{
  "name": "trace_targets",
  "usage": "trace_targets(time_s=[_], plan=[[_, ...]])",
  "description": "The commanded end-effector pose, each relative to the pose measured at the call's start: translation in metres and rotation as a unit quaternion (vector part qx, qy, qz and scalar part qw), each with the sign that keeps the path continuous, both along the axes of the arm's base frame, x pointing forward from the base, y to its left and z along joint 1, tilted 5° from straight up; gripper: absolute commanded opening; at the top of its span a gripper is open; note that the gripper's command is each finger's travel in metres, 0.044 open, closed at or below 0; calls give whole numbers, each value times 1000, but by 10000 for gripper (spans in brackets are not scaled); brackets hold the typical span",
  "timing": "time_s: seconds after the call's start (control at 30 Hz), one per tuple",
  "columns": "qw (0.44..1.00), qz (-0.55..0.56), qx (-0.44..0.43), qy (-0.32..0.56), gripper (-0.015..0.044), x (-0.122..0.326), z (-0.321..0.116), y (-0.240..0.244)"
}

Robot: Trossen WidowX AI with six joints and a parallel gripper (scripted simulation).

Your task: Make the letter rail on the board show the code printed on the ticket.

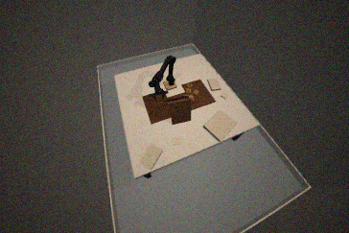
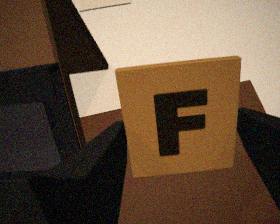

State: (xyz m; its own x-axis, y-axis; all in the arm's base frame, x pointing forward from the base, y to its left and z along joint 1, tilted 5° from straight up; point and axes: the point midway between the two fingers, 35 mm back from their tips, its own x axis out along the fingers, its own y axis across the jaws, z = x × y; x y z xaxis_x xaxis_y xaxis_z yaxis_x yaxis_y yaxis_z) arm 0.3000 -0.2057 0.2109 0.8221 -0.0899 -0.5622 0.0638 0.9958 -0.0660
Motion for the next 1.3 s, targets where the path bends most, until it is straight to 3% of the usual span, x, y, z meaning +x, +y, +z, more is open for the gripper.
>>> trace_targets(time_s=[0.0,1.27], plan=[[1000,-3,3,2,0,0,-2,3],[1000,-3,4,1,0,1,-3,21]])
